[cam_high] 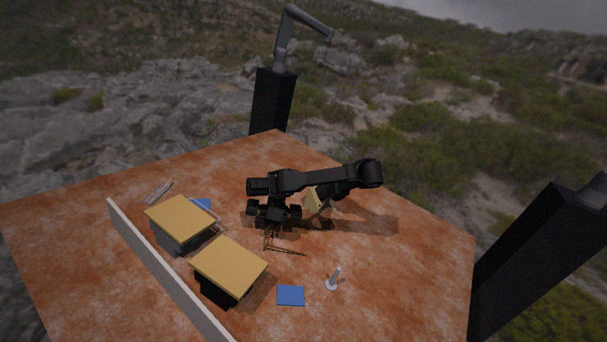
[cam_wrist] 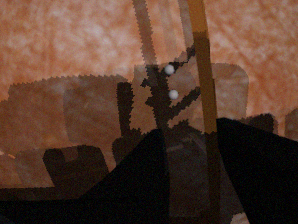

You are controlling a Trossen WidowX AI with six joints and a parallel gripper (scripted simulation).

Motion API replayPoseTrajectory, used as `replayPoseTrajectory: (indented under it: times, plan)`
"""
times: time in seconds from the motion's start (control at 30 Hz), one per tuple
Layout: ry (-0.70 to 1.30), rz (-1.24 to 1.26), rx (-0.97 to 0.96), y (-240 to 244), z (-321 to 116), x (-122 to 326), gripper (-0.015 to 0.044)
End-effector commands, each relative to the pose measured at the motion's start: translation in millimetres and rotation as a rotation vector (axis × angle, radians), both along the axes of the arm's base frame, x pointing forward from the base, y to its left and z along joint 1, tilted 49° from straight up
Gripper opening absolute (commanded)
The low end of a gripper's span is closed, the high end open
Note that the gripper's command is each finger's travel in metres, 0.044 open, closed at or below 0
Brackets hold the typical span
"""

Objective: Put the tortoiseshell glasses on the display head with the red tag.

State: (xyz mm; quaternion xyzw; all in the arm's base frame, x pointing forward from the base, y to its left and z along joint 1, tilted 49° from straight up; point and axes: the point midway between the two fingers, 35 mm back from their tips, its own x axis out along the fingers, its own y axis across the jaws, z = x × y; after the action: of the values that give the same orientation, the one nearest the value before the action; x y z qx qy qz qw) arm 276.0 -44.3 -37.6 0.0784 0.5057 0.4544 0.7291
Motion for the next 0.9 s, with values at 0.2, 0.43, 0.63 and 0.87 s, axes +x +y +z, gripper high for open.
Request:
replayPoseTrajectory:
  times: [0.2,0.43,0.63,0.87]
  plan:
    - [-0.003,0.001,-0.005,-42.1,27.2,1.8,0.0107]
    - [-0.008,-0.007,-0.007,-37.8,24.9,3.0,0.0186]
    - [-0.008,-0.007,-0.007,-37.8,24.9,3.0,0.02]
    - [0.003,-0.004,-0.004,-37.9,31.8,-2.4,0.014]
